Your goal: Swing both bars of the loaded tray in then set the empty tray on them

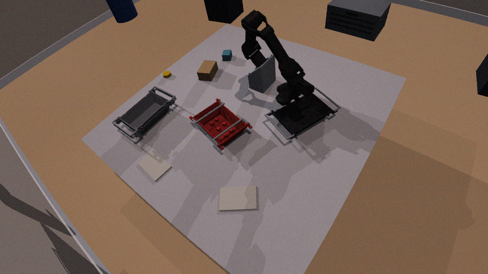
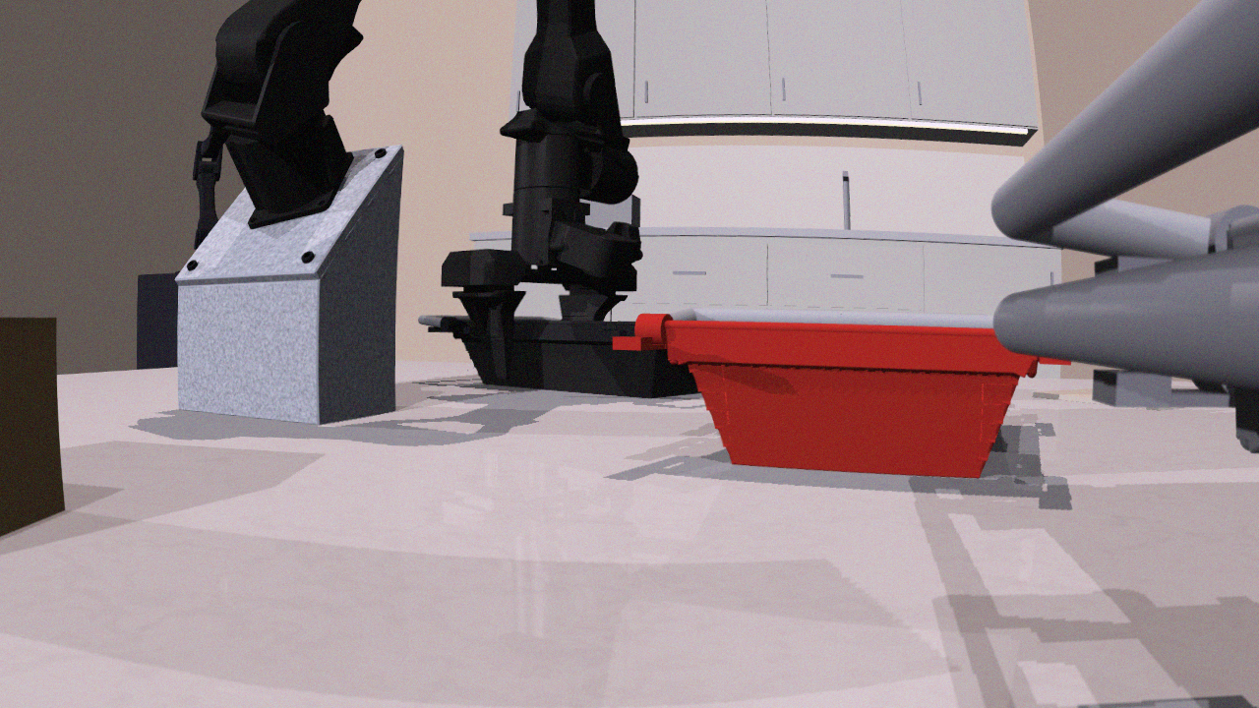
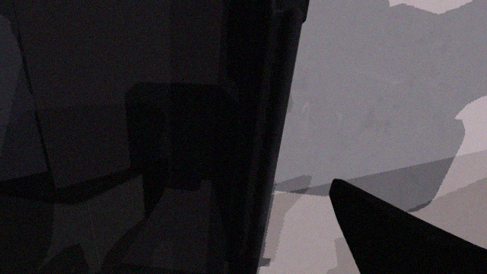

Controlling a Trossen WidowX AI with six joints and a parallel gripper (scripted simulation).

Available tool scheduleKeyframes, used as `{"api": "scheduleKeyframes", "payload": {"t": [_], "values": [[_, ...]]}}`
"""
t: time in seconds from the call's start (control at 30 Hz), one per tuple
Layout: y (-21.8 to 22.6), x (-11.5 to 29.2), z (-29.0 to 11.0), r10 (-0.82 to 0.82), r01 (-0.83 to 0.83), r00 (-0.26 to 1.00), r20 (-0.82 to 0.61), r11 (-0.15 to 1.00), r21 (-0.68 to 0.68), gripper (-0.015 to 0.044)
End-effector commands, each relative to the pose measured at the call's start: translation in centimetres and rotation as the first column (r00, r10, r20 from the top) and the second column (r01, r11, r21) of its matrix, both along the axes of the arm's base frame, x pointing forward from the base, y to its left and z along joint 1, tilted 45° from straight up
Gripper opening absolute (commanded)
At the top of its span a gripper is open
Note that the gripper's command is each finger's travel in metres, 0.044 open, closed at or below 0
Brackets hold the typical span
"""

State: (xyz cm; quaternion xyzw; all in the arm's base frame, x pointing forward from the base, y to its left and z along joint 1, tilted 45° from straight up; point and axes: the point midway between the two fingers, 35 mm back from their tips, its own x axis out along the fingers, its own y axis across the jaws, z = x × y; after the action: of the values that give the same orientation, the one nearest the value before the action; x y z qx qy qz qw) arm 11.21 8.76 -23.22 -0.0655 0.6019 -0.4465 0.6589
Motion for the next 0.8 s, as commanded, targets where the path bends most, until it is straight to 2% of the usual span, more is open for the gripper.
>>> {"api": "scheduleKeyframes", "payload": {"t": [0.0,0.03,0.57,0.77], "values": [[-0.28,-0.09,-0.09,0.005,-0.005,1.0,-0.003,1.0,-0.008,0.044],[-0.28,-0.09,-0.09,0.005,-0.005,1.0,-0.003,1.0,-0.008,0.044],[-0.28,-0.09,-0.09,0.005,-0.005,1.0,-0.003,1.0,-0.008,0.0205],[-0.28,-0.09,-0.09,0.005,-0.005,1.0,-0.003,1.0,-0.008,0.0165]]}}
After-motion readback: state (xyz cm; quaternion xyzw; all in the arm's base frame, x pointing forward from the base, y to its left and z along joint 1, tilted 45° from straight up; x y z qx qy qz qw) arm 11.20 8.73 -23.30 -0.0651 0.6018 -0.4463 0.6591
